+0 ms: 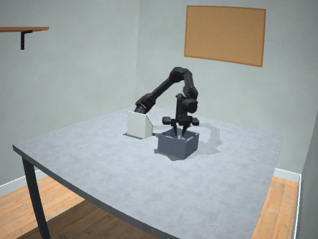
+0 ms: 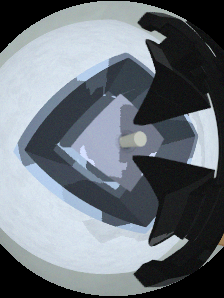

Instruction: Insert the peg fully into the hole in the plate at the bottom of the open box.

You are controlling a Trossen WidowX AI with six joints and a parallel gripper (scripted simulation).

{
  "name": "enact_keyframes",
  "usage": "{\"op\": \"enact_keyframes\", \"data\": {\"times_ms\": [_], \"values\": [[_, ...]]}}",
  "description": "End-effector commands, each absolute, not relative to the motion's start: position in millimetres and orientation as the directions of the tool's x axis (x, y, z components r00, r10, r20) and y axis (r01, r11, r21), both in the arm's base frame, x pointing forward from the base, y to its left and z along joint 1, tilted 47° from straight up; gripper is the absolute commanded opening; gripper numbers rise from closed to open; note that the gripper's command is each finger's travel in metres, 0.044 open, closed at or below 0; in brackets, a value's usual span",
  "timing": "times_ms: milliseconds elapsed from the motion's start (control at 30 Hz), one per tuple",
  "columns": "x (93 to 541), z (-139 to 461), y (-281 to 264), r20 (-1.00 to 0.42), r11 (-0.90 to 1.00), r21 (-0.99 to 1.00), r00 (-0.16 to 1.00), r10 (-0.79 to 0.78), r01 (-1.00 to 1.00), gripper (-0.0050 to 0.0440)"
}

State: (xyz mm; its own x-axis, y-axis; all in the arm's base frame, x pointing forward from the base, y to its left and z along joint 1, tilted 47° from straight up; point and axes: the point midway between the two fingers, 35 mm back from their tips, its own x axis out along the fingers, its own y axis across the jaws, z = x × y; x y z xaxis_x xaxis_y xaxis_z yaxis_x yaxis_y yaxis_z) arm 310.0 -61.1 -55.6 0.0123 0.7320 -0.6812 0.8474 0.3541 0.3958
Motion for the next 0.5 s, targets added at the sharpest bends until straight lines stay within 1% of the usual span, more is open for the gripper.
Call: {"op": "enact_keyframes", "data": {"times_ms": [0,333,467], "values": [[312,-45,-75,-0.686,0.353,0.400,0.021,0.727,0.846,0.0150],[310,-23,-97,-0.685,0.352,0.400,0.021,0.728,0.846,0.0150],[309,-20,-101,-0.684,0.352,0.401,0.021,0.729,0.846,0.0246]]}}
